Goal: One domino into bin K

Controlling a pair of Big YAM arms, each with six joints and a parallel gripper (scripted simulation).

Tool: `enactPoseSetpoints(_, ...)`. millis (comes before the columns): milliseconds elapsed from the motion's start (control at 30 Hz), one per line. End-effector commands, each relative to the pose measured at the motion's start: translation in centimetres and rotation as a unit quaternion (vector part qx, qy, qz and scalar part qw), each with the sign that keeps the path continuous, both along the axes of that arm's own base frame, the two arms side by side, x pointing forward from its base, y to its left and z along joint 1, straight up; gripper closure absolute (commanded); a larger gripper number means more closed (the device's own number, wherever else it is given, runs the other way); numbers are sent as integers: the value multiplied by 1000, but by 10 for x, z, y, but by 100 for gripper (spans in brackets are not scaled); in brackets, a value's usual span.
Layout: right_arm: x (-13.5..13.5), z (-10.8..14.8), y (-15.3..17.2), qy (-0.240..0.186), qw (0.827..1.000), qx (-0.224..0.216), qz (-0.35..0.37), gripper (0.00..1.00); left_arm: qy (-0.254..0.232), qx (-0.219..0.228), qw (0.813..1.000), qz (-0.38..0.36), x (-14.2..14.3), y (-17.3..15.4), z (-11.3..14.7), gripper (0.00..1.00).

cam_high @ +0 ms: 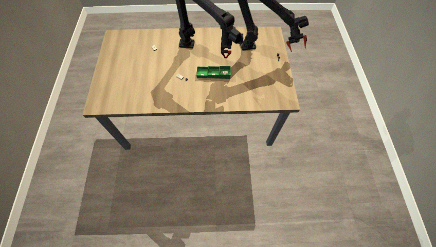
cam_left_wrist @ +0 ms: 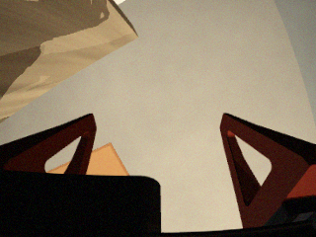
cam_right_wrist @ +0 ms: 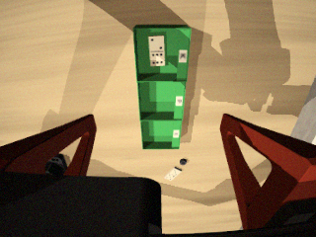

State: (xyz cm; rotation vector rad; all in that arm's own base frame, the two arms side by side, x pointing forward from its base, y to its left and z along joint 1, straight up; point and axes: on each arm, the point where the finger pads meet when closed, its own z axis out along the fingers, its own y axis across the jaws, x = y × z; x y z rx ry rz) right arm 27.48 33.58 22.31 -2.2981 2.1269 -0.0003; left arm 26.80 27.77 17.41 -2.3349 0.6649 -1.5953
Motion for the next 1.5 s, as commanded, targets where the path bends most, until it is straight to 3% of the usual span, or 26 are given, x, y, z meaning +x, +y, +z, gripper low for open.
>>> enactPoseSetpoints(0,0,-3,7,4,1000,-4,0,0,-3,8,1000,7,-3,8,7,0)
enactPoseSetpoints(100,0,-4,8,3,1000,-2,0,0,-3,8,1000,7,-3,8,7,0)
enactPoseSetpoints(133,5,10,8,-8,1000,11,0,0,-3,8,1000,7,-3,8,7,0)
enactPoseSetpoints(233,5,10,8,-8,1000,11,0,0,-3,8,1000,7,-3,8,7,0)
enactPoseSetpoints(267,-1,-2,8,1,1000,1,1,0,-3,8,1000,7,-3,8,7,0)
enactPoseSetpoints(300,4,10,8,-8,1000,11,0,0,-3,8,1000,7,-3,8,7,0)
enactPoseSetpoints(333,-2,-2,8,1,1000,1,1,0,-3,8,1000,7,-3,8,7,0)
enactPoseSetpoints(367,4,10,8,-8,1000,11,0,0,-3,8,1000,7,-3,8,7,0)
enactPoseSetpoints(400,-2,-2,8,1,1000,0,1,0,-3,8,1000,7,-3,8,7,0)
enactPoseSetpoints(433,4,10,8,-8,1000,11,0,0,-3,8,1000,7,-3,8,7,0)
enactPoseSetpoints(467,-2,-3,7,1,1000,0,1,0,-3,8,1000,7,-3,8,7,0)
enactPoseSetpoints(700,4,10,8,-8,1000,11,0,0,-3,8,1000,7,-3,8,7,0)
enactPoseSetpoints(733,-2,-4,7,2,1000,0,0,0,-3,8,1000,7,-3,8,7,0)
enactPoseSetpoints(1467,-2,-6,7,2,1000,-1,0,0,-3,8,1000,7,-3,8,7,0)
